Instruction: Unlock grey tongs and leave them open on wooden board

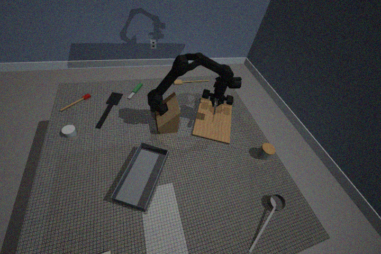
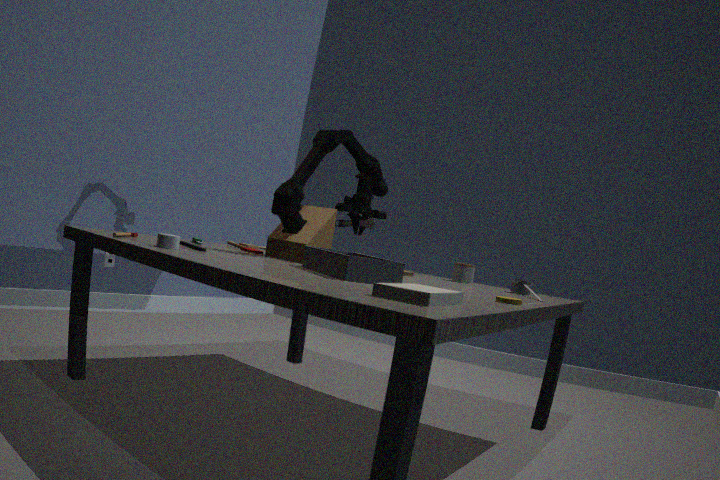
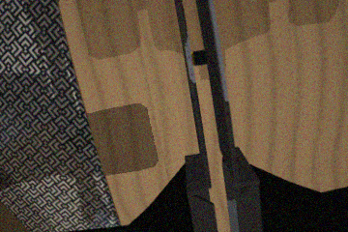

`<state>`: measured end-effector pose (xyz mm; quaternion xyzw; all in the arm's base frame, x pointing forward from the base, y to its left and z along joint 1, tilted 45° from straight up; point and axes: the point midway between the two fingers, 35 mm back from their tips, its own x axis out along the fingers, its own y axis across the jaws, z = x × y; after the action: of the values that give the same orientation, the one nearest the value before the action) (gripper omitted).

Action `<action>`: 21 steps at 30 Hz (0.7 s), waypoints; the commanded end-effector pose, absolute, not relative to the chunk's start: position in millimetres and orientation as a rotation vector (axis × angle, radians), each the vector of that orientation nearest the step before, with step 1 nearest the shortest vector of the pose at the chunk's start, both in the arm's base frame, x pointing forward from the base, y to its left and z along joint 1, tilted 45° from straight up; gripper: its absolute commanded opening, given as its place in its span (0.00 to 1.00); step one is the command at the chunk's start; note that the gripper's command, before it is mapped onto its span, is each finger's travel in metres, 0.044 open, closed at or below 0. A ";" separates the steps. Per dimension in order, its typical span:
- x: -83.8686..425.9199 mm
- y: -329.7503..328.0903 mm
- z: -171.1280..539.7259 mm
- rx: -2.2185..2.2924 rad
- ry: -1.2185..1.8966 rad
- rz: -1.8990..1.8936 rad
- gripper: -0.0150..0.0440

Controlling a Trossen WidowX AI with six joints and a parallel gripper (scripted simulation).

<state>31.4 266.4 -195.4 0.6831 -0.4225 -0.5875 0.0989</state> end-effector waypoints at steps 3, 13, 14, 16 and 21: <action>31.9 264.2 -200.7 2.034 -1.244 -1.746 0.00; 31.2 252.8 -212.7 2.034 -1.245 -1.746 0.00; 31.1 251.6 -213.8 2.033 -1.245 -1.746 0.00; 30.9 249.3 -216.1 2.033 -1.245 -1.746 0.00; 30.5 243.3 -221.8 2.033 -1.245 -1.746 0.00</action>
<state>30.0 243.9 -219.0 0.6833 -0.4219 -0.5880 0.0965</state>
